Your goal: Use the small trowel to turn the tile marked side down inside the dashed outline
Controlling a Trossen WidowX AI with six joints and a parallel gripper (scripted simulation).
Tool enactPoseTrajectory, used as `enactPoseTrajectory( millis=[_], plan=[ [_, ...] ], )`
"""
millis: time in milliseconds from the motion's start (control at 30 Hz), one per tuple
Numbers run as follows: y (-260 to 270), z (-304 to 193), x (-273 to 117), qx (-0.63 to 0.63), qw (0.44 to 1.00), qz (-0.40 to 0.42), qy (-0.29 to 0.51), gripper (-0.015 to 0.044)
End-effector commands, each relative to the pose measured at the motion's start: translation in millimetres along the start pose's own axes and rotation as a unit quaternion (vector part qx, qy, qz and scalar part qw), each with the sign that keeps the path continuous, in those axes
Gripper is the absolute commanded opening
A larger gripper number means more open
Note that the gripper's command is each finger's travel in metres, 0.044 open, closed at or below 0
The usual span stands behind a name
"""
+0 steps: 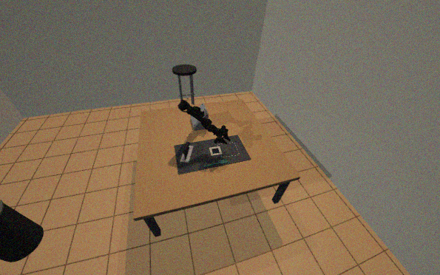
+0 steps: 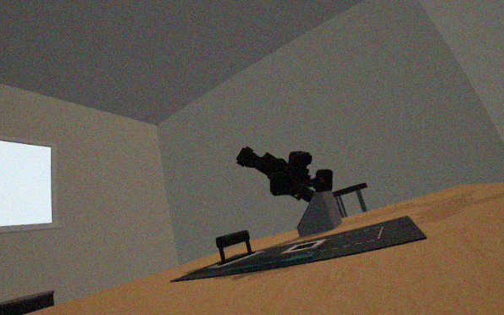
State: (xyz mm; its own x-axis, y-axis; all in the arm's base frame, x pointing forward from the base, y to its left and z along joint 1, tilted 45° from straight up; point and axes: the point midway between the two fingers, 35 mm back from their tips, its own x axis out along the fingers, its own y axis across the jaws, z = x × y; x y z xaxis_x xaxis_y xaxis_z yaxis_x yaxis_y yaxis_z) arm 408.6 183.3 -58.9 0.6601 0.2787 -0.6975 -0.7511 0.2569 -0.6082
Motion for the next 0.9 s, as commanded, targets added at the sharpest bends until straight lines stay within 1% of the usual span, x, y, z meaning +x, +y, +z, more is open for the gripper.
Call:
enactPoseTrajectory(
  millis=[0, 433, 867],
  plan=[
    [-12.6, -7.5, -0.4, -0.042, 0.999, -0.001, 0.029, 0.027],
    [-53.9, -41.7, -13.1, -0.202, 0.969, 0.035, 0.138, 0.027],
    [-93.3, -75.2, -44.5, -0.356, 0.9, 0.112, 0.227, 0.027]
  ],
)
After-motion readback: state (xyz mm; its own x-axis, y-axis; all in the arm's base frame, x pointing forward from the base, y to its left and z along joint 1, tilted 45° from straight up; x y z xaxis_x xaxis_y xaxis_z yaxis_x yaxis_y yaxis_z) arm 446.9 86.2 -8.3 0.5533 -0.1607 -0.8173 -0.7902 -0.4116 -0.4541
